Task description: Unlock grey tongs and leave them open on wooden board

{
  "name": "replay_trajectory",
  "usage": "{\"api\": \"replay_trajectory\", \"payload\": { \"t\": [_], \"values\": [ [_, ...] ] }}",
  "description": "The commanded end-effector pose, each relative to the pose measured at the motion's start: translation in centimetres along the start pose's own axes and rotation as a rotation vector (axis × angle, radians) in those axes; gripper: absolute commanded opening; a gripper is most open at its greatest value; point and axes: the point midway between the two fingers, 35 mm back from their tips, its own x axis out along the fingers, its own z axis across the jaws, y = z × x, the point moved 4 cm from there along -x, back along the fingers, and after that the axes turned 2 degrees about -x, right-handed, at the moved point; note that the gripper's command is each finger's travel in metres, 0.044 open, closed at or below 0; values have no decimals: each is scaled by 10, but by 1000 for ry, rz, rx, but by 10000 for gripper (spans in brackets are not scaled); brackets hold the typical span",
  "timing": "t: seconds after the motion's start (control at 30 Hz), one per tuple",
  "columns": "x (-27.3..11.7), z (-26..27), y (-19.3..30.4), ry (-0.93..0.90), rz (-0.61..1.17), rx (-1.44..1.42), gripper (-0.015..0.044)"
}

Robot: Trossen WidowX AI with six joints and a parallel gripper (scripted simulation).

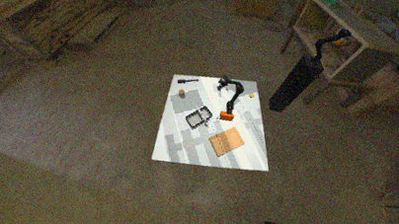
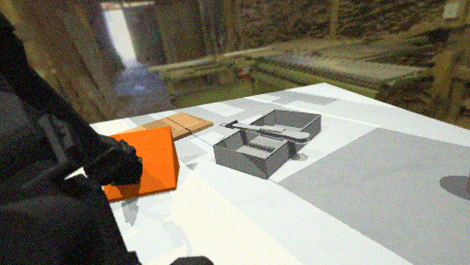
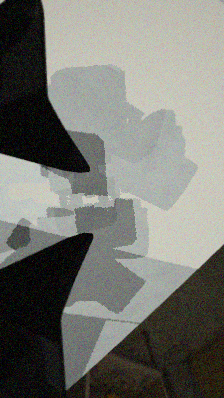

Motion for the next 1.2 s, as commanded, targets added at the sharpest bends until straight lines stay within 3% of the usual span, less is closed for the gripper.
{"api": "replay_trajectory", "payload": {
  "t": [0.0, 0.37, 0.73, 1.03, 1.17],
  "values": [
    [13, 41, -11, -114, -8, -154, 260],
    [-5, 203, -48, -473, -189, -752, 260],
    [-104, 361, -28, -690, -514, -1494, 260],
    [-143, 403, -2, -741, -627, -1737, 260],
    [-172, 430, 30, -720, -735, -2029, 260]
  ]
}}
